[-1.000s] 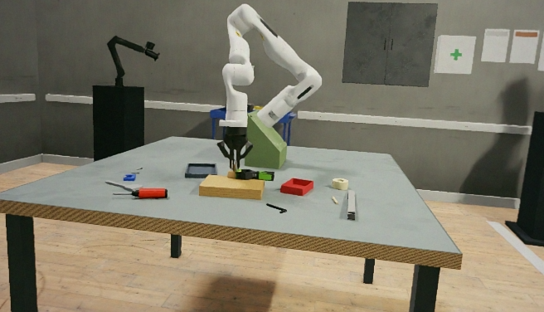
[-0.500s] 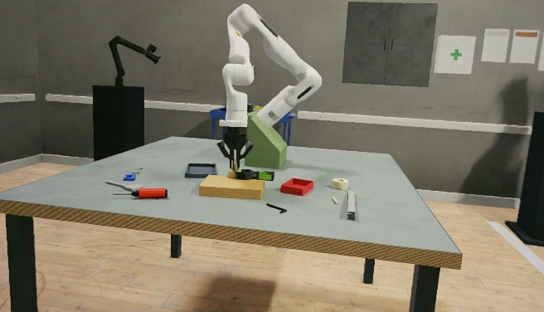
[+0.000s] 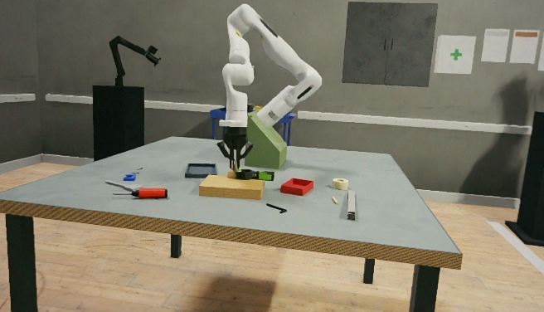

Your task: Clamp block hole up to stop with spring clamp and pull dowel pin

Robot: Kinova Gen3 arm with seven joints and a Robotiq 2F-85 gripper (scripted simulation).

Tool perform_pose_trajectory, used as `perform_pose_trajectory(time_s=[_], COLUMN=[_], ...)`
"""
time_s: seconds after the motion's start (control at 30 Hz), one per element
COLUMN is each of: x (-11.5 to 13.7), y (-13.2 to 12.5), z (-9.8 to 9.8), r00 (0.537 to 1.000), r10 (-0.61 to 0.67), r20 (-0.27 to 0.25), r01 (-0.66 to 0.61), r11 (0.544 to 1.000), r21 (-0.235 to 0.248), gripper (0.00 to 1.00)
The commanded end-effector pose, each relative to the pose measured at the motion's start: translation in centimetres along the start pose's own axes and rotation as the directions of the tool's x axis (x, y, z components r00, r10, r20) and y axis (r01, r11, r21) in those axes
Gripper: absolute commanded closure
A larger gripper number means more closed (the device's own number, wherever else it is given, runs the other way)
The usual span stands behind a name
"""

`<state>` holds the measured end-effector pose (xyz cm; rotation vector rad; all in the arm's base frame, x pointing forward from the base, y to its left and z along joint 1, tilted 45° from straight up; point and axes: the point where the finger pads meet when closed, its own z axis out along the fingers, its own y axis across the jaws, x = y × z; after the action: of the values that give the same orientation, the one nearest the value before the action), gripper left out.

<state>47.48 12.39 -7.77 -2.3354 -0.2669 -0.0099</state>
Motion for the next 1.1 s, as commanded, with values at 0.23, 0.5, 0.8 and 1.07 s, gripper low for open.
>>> perform_pose_trajectory(time_s=[0.23, 0.5, 0.8, 1.07], x=[0.06, 0.06, 0.06, 0.06], y=[0.04, 0.04, 0.03, 0.03], z=[-0.12, -0.12, -0.12, -0.12], r00=[1.000, 1.000, 1.000, 1.000], r10=[-0.003, -0.005, -0.009, -0.012], r20=[-0.002, -0.002, -0.002, -0.002], r01=[0.003, 0.005, 0.009, 0.012], r11=[1.000, 1.000, 1.000, 1.000], r21=[-0.001, -0.001, -0.001, -0.001], gripper=[0.90, 0.90, 0.90, 0.90])
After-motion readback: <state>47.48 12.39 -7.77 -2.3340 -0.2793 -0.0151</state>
